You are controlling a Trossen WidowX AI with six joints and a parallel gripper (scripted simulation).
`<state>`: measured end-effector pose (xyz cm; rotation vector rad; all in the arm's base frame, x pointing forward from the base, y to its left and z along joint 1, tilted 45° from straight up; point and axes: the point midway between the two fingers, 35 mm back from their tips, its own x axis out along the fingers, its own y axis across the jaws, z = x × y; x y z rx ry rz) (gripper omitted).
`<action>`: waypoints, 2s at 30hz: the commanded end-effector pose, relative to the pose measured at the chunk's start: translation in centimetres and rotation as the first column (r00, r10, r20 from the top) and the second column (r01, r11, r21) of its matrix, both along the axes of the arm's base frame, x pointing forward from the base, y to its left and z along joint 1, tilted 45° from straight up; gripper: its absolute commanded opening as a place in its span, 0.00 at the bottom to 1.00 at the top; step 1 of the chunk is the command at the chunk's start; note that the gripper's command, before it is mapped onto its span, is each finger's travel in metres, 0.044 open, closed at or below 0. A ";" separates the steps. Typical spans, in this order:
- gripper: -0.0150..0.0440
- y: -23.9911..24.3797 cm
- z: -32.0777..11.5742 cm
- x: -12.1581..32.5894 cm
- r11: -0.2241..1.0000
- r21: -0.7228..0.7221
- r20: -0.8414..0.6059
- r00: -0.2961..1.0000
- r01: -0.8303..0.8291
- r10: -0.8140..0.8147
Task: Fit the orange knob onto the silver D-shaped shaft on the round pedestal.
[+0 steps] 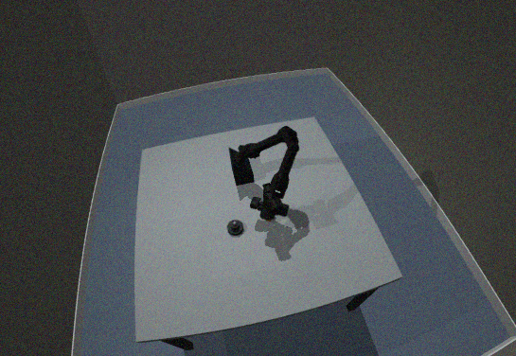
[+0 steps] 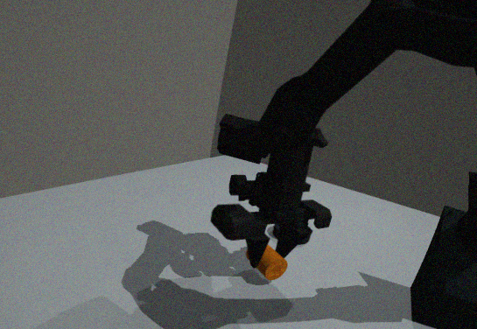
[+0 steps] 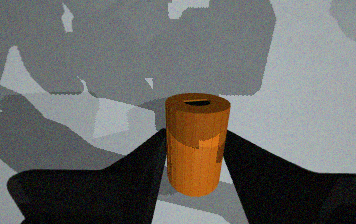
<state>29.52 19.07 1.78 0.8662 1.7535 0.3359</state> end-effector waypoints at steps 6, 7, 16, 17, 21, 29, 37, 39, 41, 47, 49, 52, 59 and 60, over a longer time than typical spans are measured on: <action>0.56 0.0 0.1 0.0 0.997 -0.014 -0.069 0.995 0.071 -0.071; 0.56 0.0 0.1 0.0 0.996 -0.020 -0.089 0.992 0.091 -0.092; 0.56 0.0 0.1 0.0 0.950 -0.103 -0.290 0.905 0.294 -0.312; 0.56 0.0 0.1 0.0 0.942 -0.115 -0.310 0.890 0.315 -0.335; 0.56 0.0 0.1 0.0 0.912 -0.158 -0.374 0.831 0.380 -0.411; 0.56 0.0 0.1 0.0 0.883 -0.195 -0.421 0.777 0.427 -0.469; 0.56 0.0 0.1 0.0 0.777 -0.322 -0.533 0.575 0.541 -0.621; 0.56 0.0 0.1 0.0 0.747 -0.356 -0.553 0.517 0.562 -0.653; 0.56 0.0 0.1 0.0 0.718 -0.387 -0.570 0.462 0.578 -0.680; 0.56 0.0 0.1 0.0 0.705 -0.402 -0.576 0.437 0.585 -0.691; 0.56 0.0 0.1 0.0 0.683 -0.425 -0.585 0.395 0.594 -0.708; 0.56 0.0 0.1 0.0 0.632 -0.479 -0.600 0.298 0.609 -0.742; 0.56 0.0 0.1 0.0 0.508 -0.603 -0.606 0.062 0.615 -0.793; 0.56 0.0 0.1 0.0 0.490 -0.620 -0.603 0.028 0.613 -0.797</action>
